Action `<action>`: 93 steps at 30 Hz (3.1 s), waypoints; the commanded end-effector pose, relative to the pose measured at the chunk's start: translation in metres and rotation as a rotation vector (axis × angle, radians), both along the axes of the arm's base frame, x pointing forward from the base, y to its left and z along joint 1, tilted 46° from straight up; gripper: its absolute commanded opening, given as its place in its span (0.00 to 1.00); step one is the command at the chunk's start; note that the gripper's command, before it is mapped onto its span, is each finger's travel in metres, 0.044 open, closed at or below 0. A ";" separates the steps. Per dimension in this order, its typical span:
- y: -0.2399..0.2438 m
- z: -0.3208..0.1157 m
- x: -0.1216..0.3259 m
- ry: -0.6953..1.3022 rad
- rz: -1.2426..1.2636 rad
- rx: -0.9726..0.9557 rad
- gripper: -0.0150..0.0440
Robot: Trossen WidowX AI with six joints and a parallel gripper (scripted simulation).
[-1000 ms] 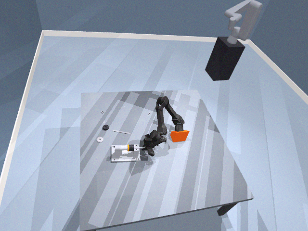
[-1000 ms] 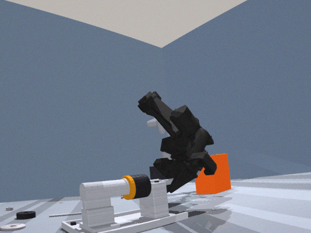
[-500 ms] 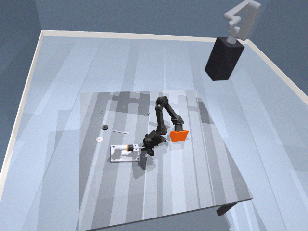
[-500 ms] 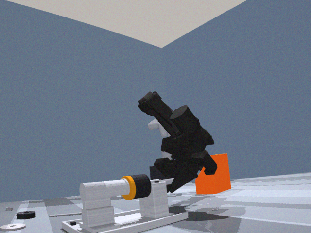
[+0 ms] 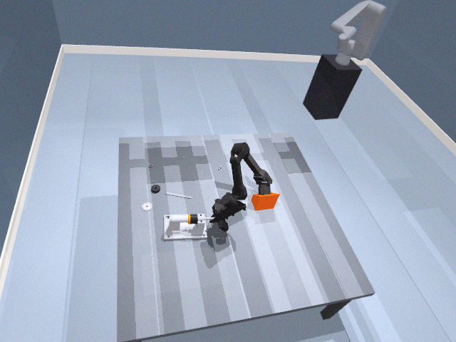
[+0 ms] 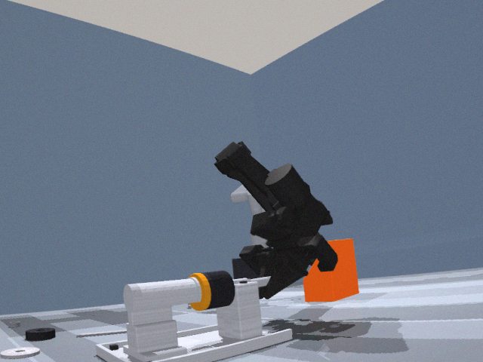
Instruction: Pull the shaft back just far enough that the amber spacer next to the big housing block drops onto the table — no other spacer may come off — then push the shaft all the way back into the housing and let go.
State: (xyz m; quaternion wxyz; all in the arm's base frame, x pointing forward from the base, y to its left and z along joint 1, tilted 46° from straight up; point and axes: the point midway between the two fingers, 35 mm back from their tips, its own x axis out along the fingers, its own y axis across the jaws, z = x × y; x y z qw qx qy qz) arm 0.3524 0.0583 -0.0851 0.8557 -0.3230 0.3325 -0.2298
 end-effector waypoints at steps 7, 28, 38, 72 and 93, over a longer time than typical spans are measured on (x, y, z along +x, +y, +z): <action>0.000 0.000 -0.002 0.000 -0.003 0.000 0.25; 0.000 0.000 -0.004 0.000 -0.003 0.000 0.25; 0.000 -0.001 -0.005 0.000 -0.003 0.000 0.25; 0.001 -0.001 -0.008 0.000 -0.003 0.000 0.25; 0.001 -0.001 -0.011 0.000 -0.003 0.000 0.25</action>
